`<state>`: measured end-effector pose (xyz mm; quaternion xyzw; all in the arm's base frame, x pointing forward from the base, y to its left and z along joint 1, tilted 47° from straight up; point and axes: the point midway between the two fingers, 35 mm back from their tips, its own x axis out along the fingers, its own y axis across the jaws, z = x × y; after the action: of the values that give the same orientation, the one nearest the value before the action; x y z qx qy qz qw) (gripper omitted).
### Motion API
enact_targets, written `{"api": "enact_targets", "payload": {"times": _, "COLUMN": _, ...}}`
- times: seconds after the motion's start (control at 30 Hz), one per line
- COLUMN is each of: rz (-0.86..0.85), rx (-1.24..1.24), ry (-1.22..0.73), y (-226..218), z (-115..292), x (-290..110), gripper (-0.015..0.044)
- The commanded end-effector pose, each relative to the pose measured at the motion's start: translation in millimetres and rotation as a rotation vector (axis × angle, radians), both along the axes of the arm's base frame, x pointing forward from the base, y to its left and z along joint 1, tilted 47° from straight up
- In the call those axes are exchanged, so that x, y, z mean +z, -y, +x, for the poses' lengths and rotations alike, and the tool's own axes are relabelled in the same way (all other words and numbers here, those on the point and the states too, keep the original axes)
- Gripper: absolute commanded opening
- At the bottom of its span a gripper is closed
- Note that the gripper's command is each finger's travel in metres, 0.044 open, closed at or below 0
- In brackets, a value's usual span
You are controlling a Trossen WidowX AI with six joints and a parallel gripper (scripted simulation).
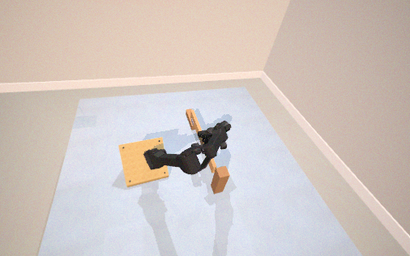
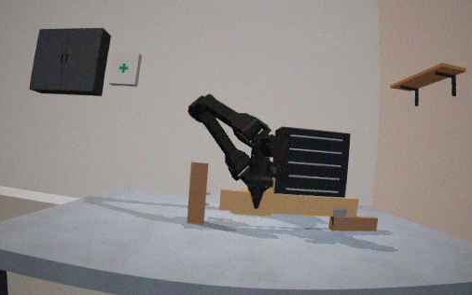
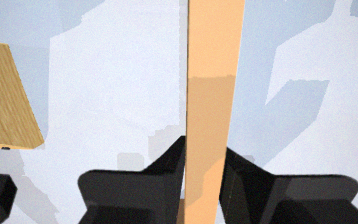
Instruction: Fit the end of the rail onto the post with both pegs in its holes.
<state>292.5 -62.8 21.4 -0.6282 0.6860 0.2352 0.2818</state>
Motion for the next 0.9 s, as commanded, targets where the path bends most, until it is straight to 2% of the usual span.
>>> {"api": "enact_targets", "payload": {"times": 0.0, "rz": 0.001, "rx": 0.004, "ry": -0.004, "y": 1.0, "z": -0.3, "x": 0.9, "gripper": 0.0000}}
{"api": "enact_targets", "payload": {"times": 0.87, "rz": 0.001, "rx": 0.004, "ry": -0.004, "y": 5.9, "z": -0.8, "x": 7.2, "gripper": 0.0000}}
